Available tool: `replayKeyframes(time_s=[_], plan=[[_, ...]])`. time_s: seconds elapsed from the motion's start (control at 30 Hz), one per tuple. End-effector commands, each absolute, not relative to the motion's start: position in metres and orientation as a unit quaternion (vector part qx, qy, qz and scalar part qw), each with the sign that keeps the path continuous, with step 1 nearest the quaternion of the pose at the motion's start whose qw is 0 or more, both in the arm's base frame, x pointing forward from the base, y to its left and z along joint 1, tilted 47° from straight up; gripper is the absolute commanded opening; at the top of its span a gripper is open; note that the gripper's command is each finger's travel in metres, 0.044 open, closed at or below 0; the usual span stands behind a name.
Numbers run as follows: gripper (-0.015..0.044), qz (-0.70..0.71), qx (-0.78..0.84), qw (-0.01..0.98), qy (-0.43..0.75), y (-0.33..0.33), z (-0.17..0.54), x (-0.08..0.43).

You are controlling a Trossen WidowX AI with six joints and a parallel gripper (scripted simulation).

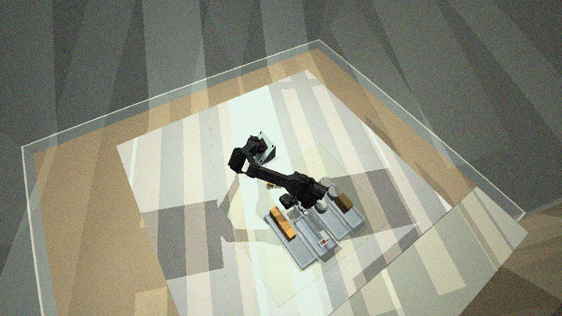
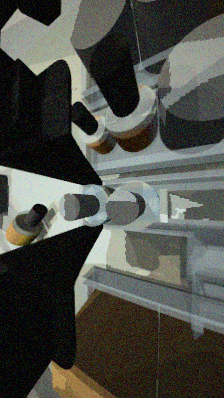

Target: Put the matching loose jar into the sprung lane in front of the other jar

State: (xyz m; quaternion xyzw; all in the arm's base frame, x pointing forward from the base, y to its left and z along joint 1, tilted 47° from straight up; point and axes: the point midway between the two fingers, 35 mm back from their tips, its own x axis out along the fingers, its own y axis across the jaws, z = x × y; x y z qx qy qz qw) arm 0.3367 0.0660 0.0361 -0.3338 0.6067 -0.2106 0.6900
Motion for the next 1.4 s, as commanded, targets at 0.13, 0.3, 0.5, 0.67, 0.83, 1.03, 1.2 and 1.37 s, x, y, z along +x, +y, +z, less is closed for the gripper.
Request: replayKeyframes(time_s=[0.13,0.3,0.5,0.67,0.83,1.03,1.2,1.37], plan=[[0.0000,-0.213,-0.334,0.693,0.602,0.0647,0.0370,0.3382],[0.0000,-0.213,-0.334,0.693,0.602,0.0645,0.0369,0.3374],[0.0000,-0.213,-0.334,0.693,0.602,0.0643,0.0368,0.3364],[0.0000,-0.213,-0.334,0.693,0.602,0.0642,0.0368,0.3356],[0.0000,-0.213,-0.334,0.693,0.602,0.0640,0.0367,0.3348],[0.0000,-0.213,-0.334,0.693,0.602,0.0638,0.0367,0.3338],[0.0000,-0.213,-0.334,0.693,0.602,0.0636,0.0366,0.3330],[0.0000,-0.213,-0.334,0.693,0.602,0.0641,0.0356,0.3298]])
